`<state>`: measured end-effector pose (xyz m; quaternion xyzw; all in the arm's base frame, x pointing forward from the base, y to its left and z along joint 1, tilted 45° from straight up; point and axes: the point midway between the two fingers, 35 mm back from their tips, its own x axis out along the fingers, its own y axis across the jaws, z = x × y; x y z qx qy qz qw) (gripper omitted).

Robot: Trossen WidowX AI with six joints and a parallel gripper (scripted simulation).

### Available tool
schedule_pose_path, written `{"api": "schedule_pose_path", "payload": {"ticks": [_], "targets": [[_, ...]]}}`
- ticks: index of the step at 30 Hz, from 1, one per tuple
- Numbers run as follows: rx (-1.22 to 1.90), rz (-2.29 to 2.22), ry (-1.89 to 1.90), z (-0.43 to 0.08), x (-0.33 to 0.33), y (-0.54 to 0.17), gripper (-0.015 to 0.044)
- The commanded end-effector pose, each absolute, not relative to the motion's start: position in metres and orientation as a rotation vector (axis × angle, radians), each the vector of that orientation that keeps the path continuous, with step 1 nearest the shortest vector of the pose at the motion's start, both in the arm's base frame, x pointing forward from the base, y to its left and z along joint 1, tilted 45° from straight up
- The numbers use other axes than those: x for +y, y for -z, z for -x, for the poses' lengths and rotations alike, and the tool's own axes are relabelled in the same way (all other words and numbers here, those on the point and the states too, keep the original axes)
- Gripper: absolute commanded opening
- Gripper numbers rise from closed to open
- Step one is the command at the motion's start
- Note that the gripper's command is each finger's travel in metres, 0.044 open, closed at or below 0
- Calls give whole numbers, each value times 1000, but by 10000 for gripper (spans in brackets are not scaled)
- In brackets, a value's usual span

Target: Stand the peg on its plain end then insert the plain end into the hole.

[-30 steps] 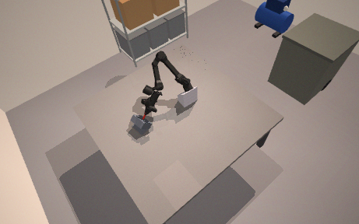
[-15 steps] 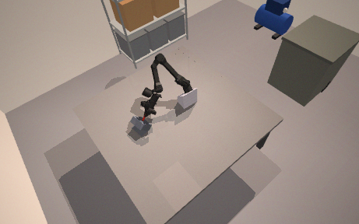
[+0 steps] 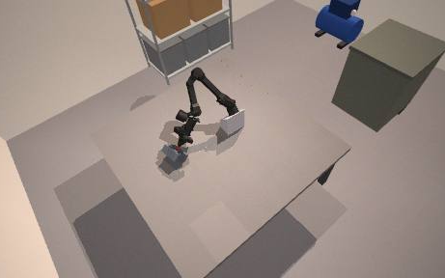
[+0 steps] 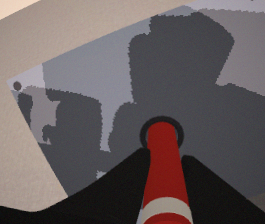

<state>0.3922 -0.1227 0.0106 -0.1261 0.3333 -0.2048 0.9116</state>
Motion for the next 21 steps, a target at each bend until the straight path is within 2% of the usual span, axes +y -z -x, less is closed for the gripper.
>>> {"api": "schedule_pose_path", "payload": {"ticks": [1, 21], "targets": [[682, 263, 416, -395, -123, -10, 0], [686, 260, 423, -399, -126, -7, 0]]}}
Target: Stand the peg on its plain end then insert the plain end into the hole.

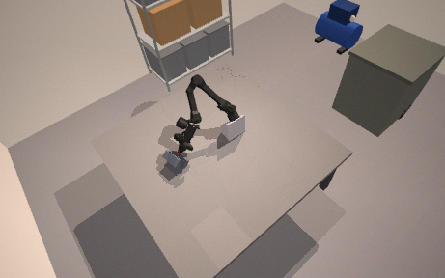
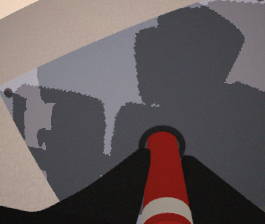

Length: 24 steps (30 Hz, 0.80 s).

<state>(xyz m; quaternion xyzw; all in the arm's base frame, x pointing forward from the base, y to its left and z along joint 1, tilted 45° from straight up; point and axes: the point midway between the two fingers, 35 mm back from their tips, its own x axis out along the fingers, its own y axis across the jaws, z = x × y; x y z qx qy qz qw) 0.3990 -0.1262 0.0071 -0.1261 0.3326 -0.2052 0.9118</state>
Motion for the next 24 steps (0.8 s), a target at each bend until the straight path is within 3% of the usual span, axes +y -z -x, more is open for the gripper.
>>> {"api": "schedule_pose_path", "payload": {"ticks": [1, 6, 22, 24], "targets": [[686, 260, 423, -399, -126, -7, 0], [686, 260, 423, -399, -126, -7, 0], [686, 260, 422, -398, -125, -8, 420], [686, 260, 422, -397, -124, -10, 440]]}}
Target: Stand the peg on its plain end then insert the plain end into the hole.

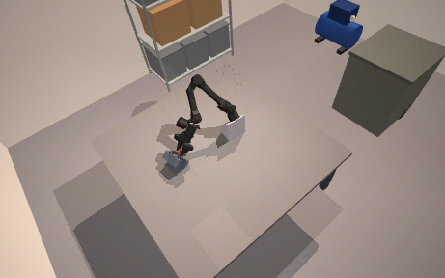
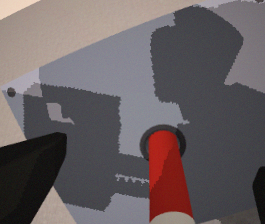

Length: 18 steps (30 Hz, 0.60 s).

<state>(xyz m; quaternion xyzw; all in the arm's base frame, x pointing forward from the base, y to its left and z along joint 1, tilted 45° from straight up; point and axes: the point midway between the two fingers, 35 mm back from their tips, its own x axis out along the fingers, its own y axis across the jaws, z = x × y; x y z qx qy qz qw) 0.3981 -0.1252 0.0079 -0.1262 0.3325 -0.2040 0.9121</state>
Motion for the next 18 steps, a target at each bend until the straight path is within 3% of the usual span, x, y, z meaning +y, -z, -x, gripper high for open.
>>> {"api": "schedule_pose_path", "payload": {"ticks": [1, 18], "targets": [[686, 260, 422, -396, -124, -10, 440], [684, 261, 419, -386, -115, -23, 440]]}}
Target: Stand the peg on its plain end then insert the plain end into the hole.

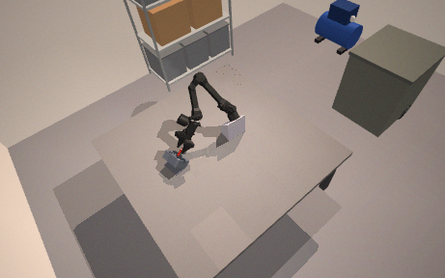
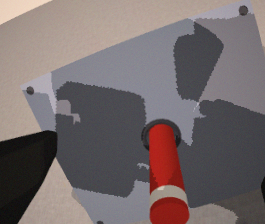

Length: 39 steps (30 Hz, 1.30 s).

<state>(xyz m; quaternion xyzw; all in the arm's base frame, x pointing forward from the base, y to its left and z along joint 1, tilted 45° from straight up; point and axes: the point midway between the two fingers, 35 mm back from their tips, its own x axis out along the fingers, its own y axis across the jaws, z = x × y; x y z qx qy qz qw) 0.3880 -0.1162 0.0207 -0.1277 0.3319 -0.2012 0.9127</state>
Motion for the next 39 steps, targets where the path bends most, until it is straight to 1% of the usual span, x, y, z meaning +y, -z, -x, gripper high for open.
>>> {"api": "schedule_pose_path", "payload": {"ticks": [1, 39], "targets": [[684, 261, 419, -385, -114, -23, 440], [681, 262, 413, -361, -96, -48, 440]]}}
